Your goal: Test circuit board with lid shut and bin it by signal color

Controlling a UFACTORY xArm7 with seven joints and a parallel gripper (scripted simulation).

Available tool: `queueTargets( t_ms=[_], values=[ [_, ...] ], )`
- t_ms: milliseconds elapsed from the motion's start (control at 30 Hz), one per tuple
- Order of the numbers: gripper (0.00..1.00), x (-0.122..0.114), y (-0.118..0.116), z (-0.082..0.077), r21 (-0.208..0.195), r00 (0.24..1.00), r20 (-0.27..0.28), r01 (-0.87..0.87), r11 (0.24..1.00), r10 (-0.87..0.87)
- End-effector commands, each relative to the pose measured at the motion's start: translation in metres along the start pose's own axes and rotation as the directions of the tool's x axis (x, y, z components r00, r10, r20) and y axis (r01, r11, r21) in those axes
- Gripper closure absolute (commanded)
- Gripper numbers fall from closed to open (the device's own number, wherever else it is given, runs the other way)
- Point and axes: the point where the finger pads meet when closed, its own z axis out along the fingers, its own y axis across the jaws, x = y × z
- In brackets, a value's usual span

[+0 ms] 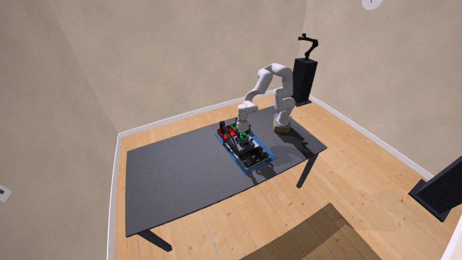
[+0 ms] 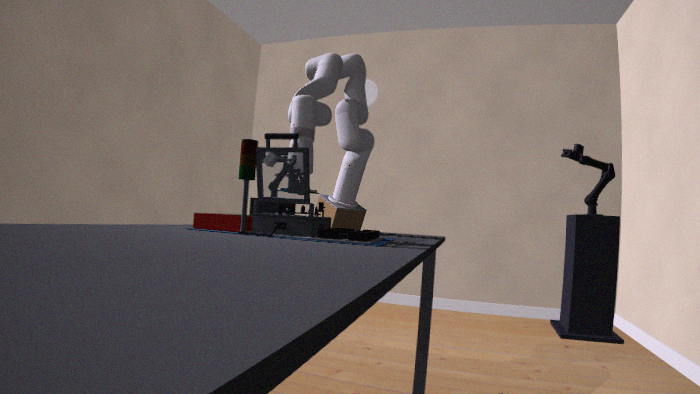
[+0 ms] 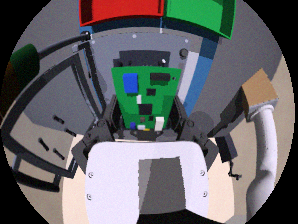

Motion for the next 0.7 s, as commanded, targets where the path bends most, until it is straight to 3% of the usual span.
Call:
queueTargets(
  t_ms=[0,667],
  values=[
    [0.21,0.000,-0.001,0.000,0.003,1.000,-0.001,0.000,1.000,0.000],
    [0.21,0.001,-0.001,0.019,0.003,1.000,-0.001,0.000,1.000,0.000]
  ],
)
